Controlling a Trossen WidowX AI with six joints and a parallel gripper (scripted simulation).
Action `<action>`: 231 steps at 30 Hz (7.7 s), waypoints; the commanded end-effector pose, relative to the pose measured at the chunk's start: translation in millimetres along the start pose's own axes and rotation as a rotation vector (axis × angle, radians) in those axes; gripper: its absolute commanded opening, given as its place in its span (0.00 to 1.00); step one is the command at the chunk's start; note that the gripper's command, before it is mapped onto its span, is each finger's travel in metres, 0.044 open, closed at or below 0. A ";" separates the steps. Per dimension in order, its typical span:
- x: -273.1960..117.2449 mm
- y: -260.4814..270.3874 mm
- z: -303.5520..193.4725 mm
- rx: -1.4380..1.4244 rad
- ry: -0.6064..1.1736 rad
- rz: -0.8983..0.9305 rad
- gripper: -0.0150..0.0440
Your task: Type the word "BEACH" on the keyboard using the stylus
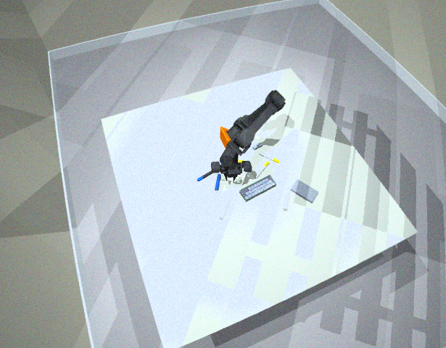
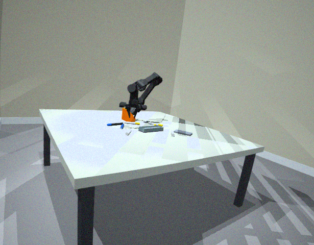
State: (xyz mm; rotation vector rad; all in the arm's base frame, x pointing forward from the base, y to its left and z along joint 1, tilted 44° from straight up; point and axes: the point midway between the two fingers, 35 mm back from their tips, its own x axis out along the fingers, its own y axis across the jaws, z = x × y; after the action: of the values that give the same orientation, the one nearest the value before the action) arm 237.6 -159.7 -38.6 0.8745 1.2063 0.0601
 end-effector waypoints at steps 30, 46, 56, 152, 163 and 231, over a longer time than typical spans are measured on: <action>24.4 -59.1 -31.3 0.238 -0.170 -0.059 0.51; 37.2 -57.7 -35.4 0.238 -0.170 -0.059 0.51; 45.4 -56.9 -38.2 0.238 -0.170 -0.058 0.51; 16.1 76.0 27.5 -0.850 0.282 -0.406 0.25; 2.8 133.1 32.3 -1.258 0.454 -0.508 0.25; 4.7 249.8 -4.7 -2.003 0.799 -0.678 0.39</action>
State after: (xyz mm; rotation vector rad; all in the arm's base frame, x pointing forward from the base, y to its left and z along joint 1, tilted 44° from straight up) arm 334.2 15.6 112.4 -1.4182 1.3564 0.9445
